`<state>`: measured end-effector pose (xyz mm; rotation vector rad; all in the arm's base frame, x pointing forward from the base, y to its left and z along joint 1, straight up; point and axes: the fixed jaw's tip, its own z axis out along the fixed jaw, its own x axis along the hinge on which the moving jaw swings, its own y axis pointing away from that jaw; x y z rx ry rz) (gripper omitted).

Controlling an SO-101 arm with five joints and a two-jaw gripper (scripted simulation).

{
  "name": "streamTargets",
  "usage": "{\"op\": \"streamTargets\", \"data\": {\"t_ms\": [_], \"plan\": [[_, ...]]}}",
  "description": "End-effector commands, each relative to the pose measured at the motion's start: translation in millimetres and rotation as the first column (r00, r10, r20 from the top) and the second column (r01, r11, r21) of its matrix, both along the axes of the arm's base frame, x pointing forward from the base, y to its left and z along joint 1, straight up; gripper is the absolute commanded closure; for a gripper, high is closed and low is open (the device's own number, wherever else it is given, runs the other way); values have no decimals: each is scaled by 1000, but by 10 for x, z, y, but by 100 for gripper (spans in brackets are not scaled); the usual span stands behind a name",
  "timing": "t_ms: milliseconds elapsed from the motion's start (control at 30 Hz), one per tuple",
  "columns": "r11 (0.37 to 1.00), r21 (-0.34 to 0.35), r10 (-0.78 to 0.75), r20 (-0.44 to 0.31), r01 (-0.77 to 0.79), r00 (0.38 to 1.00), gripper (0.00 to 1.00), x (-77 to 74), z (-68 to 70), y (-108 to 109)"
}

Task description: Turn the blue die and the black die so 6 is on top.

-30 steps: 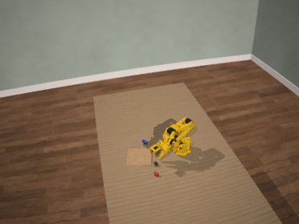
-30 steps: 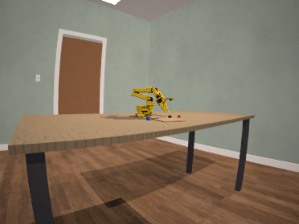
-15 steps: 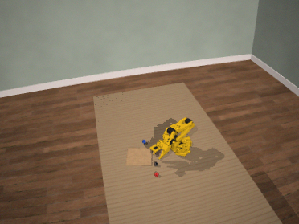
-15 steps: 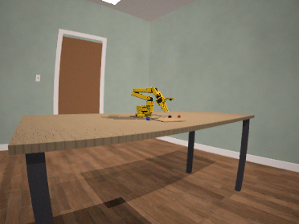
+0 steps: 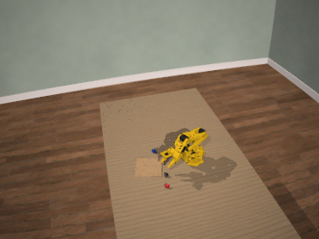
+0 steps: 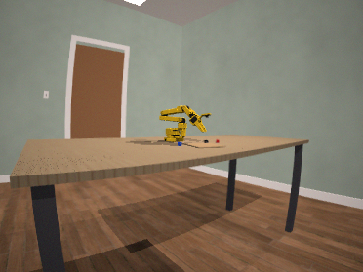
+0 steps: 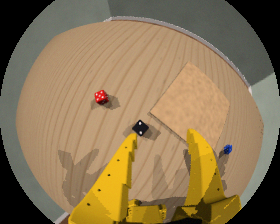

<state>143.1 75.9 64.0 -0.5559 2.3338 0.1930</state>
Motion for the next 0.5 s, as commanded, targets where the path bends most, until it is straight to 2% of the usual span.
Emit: {"op": "streamTargets", "data": {"t_ms": [0,233,467], "plan": [[999,32,0,54,-2,999,75,23,88,23],[996,93,-7,182,-10,983,75,70,285,45],[995,103,-9,202,-12,979,75,75,316,47]]}}
